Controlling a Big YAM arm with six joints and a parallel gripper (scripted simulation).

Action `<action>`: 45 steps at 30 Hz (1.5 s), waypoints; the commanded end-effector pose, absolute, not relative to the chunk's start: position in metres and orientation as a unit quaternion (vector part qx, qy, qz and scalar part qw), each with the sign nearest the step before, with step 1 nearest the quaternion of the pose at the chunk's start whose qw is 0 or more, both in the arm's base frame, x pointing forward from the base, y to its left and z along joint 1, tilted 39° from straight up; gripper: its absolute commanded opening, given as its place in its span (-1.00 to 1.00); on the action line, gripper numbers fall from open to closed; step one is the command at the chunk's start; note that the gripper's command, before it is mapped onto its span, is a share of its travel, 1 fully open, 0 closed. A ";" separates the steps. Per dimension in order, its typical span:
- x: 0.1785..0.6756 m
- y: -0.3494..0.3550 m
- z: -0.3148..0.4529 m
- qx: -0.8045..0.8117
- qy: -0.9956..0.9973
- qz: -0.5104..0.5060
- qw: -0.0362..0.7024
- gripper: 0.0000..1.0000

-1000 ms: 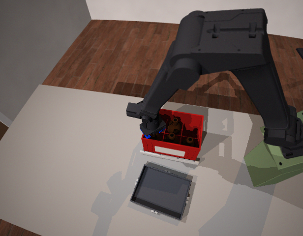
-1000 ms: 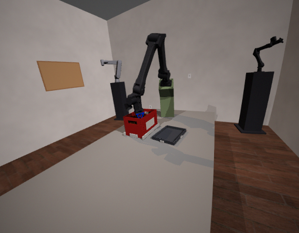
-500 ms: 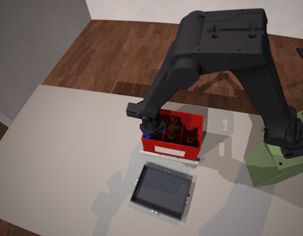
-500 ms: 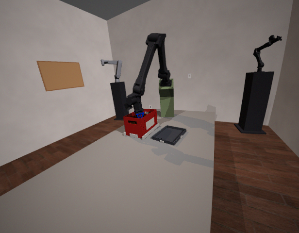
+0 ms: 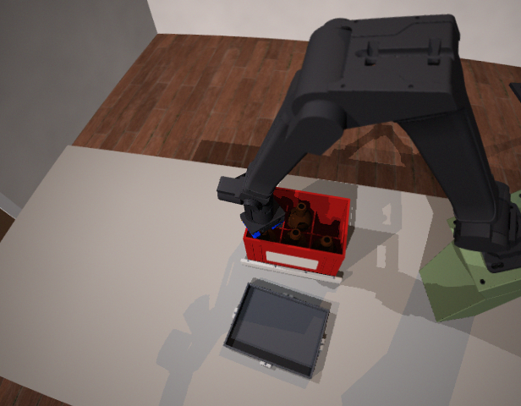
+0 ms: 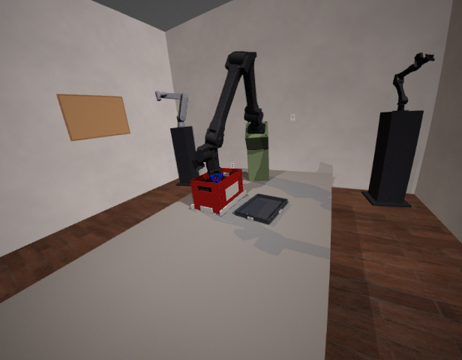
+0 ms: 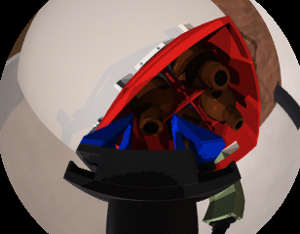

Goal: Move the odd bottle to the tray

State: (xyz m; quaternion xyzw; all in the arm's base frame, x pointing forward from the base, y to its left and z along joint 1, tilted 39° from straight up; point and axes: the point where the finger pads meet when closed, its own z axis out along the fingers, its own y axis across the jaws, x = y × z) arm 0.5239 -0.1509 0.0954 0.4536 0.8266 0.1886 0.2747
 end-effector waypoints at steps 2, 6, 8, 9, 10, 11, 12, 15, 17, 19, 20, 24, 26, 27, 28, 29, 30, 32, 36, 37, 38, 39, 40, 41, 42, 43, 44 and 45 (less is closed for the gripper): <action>0.538 -0.150 0.100 0.452 0.824 0.193 0.282 -1.00; 0.537 -0.152 0.102 0.451 0.824 0.192 0.284 -1.00; 0.536 -0.151 0.102 0.452 0.824 0.192 0.283 -1.00; 0.536 -0.151 0.102 0.452 0.824 0.192 0.283 -1.00; 0.536 -0.151 0.102 0.452 0.824 0.192 0.283 -1.00; 0.536 -0.151 0.102 0.452 0.824 0.192 0.283 -1.00; 0.536 -0.151 0.102 0.452 0.824 0.192 0.283 -1.00; 0.536 -0.151 0.102 0.452 0.824 0.192 0.283 -1.00; 0.536 -0.151 0.102 0.452 0.824 0.192 0.283 -1.00; 0.536 -0.151 0.102 0.452 0.824 0.192 0.283 -1.00; 0.536 -0.151 0.102 0.452 0.824 0.192 0.283 -1.00; 0.536 -0.151 0.102 0.452 0.824 0.192 0.283 -1.00; 0.536 -0.151 0.102 0.452 0.824 0.192 0.283 -1.00; 0.536 -0.151 0.102 0.452 0.824 0.192 0.283 -1.00; 0.536 -0.151 0.102 0.452 0.824 0.192 0.283 -1.00; 0.536 -0.151 0.102 0.452 0.824 0.192 0.283 -1.00; 0.536 -0.151 0.102 0.452 0.824 0.192 0.283 -1.00; 0.536 -0.151 0.102 0.452 0.824 0.192 0.283 -1.00; 0.536 -0.151 0.102 0.452 0.824 0.192 0.283 -1.00; 0.536 -0.151 0.102 0.452 0.824 0.192 0.283 -1.00; 0.536 -0.151 0.102 0.452 0.824 0.192 0.283 -1.00; 0.536 -0.151 0.102 0.452 0.824 0.192 0.283 -1.00; 0.536 -0.151 0.102 0.452 0.824 0.192 0.283 -1.00; 0.536 -0.151 0.102 0.452 0.824 0.192 0.283 -1.00; 0.536 -0.151 0.102 0.452 0.824 0.192 0.283 -1.00; 0.536 -0.151 0.102 0.452 0.824 0.192 0.283 -1.00; 0.536 -0.151 0.102 0.452 0.824 0.192 0.283 -1.00; 0.536 -0.151 0.102 0.452 0.824 0.192 0.283 -1.00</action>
